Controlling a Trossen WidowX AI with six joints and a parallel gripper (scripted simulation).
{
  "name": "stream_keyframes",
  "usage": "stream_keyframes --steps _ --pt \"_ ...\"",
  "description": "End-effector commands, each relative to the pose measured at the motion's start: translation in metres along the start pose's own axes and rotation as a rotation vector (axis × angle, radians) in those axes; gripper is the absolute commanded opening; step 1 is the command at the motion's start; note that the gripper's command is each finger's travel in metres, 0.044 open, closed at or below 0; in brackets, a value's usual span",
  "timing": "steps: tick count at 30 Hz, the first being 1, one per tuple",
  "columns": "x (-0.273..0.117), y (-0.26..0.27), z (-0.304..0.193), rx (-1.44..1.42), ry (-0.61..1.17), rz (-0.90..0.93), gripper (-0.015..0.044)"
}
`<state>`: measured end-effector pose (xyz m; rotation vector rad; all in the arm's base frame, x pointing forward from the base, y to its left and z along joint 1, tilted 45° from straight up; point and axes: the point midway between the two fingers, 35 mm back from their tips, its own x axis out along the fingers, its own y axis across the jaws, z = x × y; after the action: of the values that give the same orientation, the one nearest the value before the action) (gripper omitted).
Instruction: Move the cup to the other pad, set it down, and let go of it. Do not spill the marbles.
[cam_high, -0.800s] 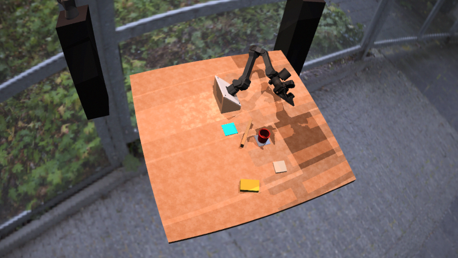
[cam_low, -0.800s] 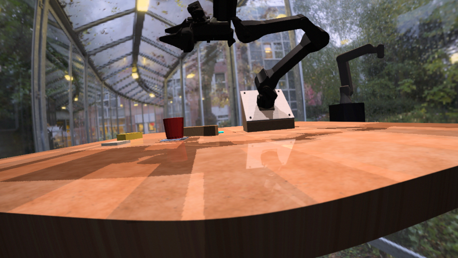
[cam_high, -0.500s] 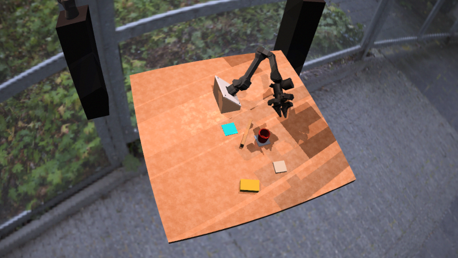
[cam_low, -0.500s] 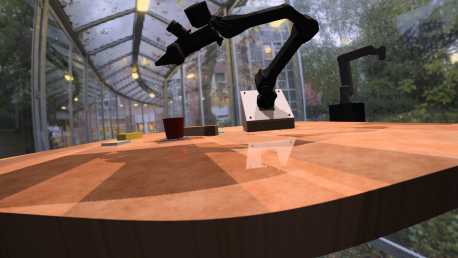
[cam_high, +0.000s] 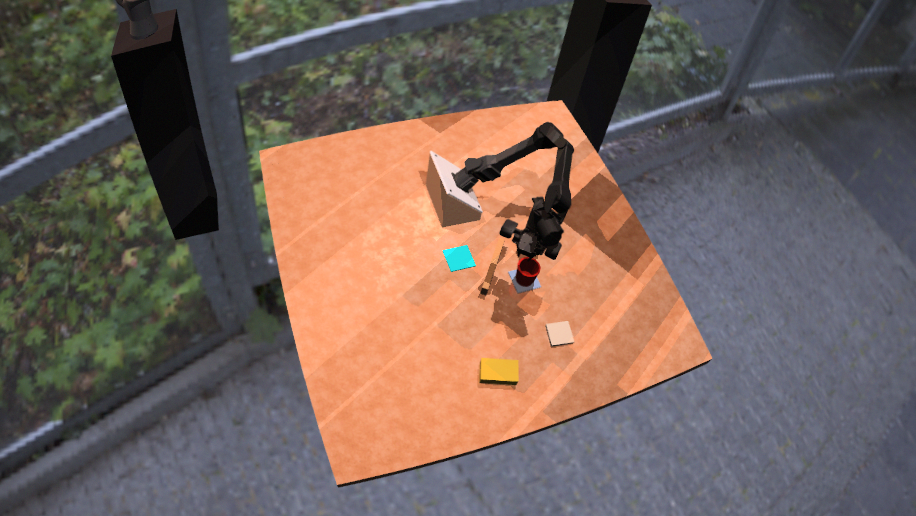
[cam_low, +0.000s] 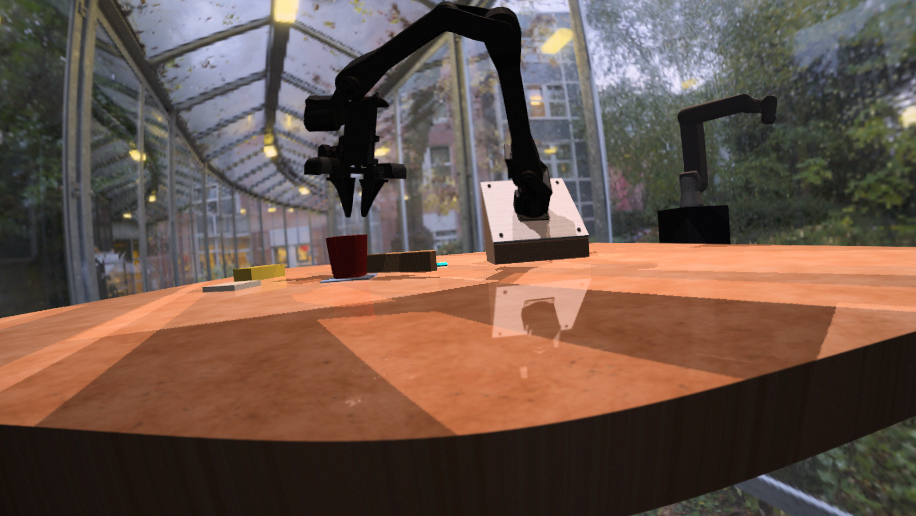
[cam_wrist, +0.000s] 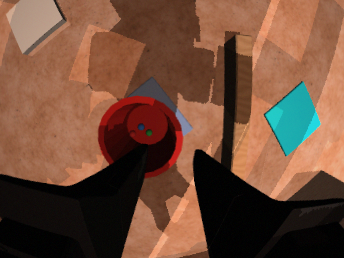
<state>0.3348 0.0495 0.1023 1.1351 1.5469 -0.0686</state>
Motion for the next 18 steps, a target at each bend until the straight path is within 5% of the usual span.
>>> stream_keyframes --steps 1,18 --pt "0.007 -0.005 -0.005 0.247 0.173 -0.021 0.0148" --pt "0.019 -0.005 -0.009 0.261 0.181 -0.023 0.0148"
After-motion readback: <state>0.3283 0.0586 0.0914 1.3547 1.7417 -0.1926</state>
